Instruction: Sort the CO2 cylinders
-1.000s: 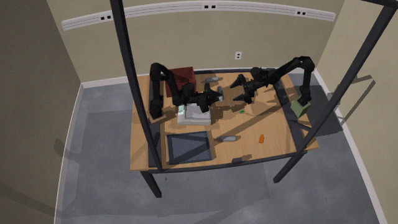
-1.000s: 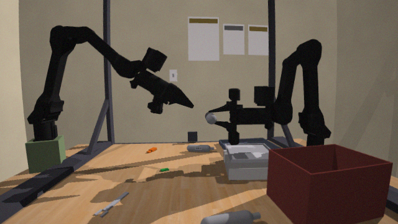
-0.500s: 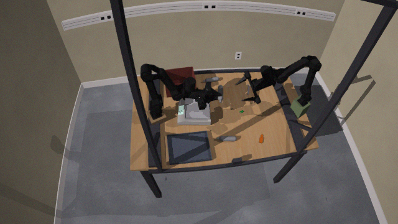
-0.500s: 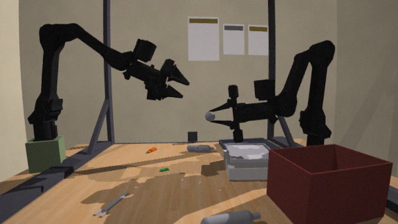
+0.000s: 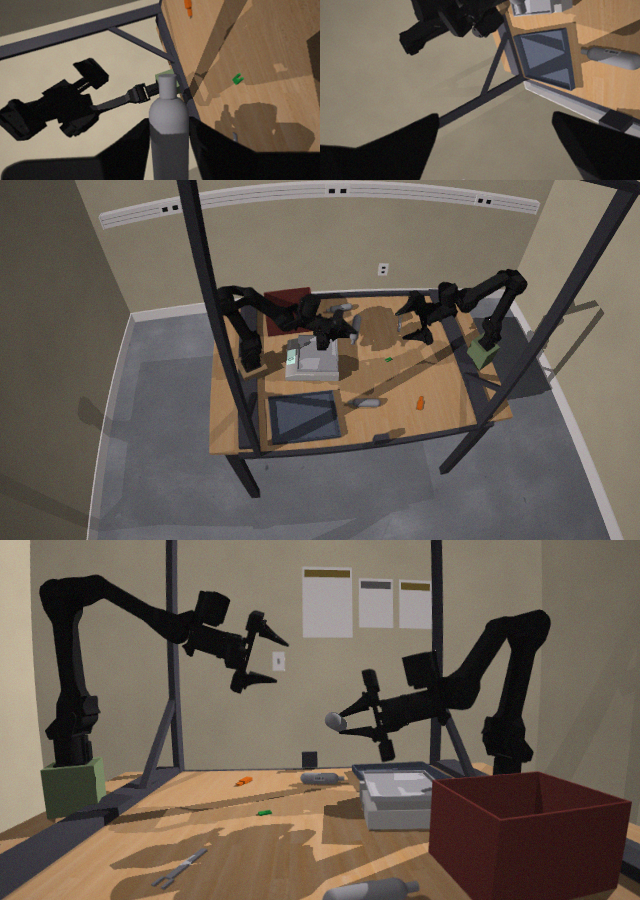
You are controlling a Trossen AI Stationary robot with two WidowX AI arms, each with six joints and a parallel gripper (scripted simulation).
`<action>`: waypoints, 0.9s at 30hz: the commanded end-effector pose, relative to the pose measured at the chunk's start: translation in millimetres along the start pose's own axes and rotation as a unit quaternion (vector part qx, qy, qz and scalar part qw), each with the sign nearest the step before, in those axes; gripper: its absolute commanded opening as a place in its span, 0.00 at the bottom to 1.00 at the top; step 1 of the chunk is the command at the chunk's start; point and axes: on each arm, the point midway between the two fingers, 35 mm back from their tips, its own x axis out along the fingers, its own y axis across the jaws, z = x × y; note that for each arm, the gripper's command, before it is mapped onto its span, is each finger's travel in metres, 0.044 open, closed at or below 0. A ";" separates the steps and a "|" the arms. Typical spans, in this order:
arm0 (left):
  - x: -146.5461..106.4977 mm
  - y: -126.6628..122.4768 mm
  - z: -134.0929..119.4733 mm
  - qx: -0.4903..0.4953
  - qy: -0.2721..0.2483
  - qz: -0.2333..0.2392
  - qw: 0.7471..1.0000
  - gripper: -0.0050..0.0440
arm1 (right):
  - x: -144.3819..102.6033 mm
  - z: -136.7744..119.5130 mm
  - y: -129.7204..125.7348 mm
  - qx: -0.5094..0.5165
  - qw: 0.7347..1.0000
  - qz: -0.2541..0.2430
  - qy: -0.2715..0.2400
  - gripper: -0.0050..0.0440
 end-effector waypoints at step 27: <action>7.5 13.7 -12.5 0.175 -0.154 -0.156 0.960 0.00 | -113.2 -79.1 18.6 -0.592 0.790 0.144 0.065 1.00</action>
